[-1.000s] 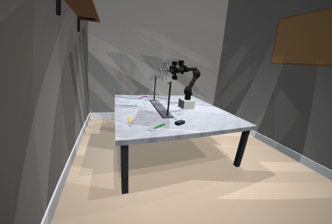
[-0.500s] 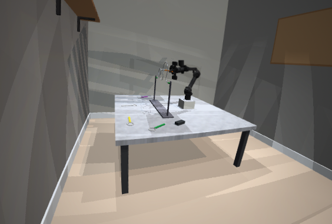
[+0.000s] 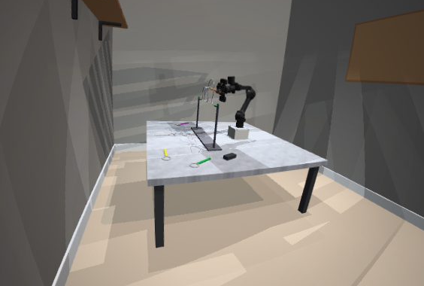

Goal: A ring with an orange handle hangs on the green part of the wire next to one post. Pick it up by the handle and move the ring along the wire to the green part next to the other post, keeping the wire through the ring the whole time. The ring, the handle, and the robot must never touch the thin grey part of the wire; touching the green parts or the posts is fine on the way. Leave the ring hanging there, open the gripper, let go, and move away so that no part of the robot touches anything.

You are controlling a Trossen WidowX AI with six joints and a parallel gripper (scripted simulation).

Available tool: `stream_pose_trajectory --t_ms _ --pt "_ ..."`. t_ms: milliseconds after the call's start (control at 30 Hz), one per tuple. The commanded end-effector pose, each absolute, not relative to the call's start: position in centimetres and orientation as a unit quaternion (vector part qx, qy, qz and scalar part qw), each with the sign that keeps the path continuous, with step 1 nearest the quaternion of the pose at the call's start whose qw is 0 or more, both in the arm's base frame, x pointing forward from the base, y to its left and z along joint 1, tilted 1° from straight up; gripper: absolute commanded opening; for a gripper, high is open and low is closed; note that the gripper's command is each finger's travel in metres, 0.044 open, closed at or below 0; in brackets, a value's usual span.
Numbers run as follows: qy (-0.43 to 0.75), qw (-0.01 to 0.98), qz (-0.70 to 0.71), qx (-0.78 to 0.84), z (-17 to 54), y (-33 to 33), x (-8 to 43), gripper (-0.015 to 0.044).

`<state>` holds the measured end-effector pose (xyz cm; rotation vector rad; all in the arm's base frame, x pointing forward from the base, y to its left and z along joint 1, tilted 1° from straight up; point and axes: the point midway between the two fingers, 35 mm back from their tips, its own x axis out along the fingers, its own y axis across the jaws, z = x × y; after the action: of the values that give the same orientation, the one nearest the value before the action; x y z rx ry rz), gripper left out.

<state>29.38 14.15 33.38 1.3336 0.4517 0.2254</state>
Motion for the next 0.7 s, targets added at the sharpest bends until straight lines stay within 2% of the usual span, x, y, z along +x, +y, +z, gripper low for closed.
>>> stream_pose_trajectory --t_ms 0,667 --pt "0.204 0.767 0.102 0.599 33.72 14.12 29.46 -0.0150" --pt "0.210 0.815 0.082 0.533 33.11 13.96 29.49 -0.0150"
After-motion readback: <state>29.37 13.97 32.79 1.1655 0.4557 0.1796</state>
